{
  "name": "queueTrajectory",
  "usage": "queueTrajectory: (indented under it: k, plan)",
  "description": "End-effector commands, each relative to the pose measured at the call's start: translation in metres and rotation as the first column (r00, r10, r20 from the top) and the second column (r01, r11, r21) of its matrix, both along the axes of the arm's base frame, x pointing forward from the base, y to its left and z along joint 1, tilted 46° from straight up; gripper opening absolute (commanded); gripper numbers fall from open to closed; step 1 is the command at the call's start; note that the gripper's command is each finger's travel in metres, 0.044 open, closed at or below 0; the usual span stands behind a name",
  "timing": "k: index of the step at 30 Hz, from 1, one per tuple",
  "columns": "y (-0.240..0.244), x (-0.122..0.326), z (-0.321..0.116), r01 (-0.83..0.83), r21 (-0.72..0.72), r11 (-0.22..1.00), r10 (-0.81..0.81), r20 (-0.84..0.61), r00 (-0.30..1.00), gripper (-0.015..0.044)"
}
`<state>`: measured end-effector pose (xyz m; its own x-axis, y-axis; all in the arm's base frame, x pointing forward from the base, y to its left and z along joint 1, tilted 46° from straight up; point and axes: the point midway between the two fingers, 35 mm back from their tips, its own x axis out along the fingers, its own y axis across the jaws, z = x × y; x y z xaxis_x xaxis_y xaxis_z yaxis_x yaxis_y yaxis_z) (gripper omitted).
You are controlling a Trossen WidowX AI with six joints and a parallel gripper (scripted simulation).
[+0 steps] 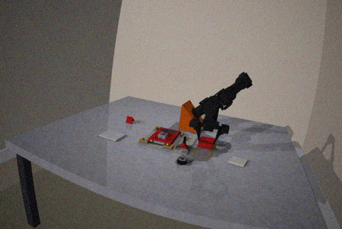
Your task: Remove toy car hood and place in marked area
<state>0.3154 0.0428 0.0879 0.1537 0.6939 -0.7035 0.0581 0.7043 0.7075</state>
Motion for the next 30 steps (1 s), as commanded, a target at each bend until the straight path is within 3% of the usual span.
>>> queueTrajectory:
  k: [1,30]
  plan:
    - [0.001,0.000,0.000,0.004,0.004,1.000,-0.004,-0.001,1.000,0.0000]
    - [0.011,0.003,-0.010,0.004,0.004,1.000,-0.004,-0.001,1.000,0.0000]
